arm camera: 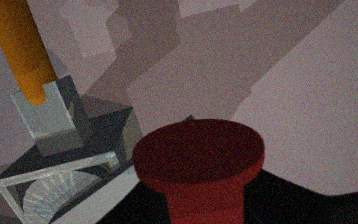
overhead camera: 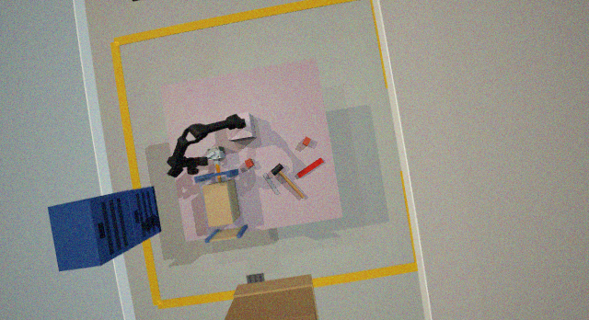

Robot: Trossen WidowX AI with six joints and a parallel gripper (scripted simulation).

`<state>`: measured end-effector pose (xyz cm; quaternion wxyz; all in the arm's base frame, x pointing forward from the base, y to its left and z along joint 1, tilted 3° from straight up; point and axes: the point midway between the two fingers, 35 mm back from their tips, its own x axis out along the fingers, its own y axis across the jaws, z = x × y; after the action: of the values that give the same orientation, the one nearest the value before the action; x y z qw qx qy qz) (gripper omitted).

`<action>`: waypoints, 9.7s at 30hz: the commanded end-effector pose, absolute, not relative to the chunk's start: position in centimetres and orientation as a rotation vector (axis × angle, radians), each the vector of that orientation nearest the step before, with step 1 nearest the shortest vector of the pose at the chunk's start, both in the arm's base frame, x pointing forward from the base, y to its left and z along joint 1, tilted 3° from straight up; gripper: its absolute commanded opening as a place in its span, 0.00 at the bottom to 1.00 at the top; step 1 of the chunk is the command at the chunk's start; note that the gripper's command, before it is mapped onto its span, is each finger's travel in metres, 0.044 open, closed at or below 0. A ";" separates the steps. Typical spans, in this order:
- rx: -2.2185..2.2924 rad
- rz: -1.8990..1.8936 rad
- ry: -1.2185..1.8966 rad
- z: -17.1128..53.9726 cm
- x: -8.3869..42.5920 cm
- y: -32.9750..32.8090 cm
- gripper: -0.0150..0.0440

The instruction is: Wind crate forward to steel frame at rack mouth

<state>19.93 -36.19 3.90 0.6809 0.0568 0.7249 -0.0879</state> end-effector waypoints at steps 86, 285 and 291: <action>0.126 -0.146 1.594 3.4 26.3 -25.4 0.25; 0.127 -0.146 1.610 3.9 7.6 -21.7 0.25; 0.127 -0.146 1.610 3.9 7.2 -22.4 0.25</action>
<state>8.12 -21.10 3.86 0.6982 0.0625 0.7115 -0.0489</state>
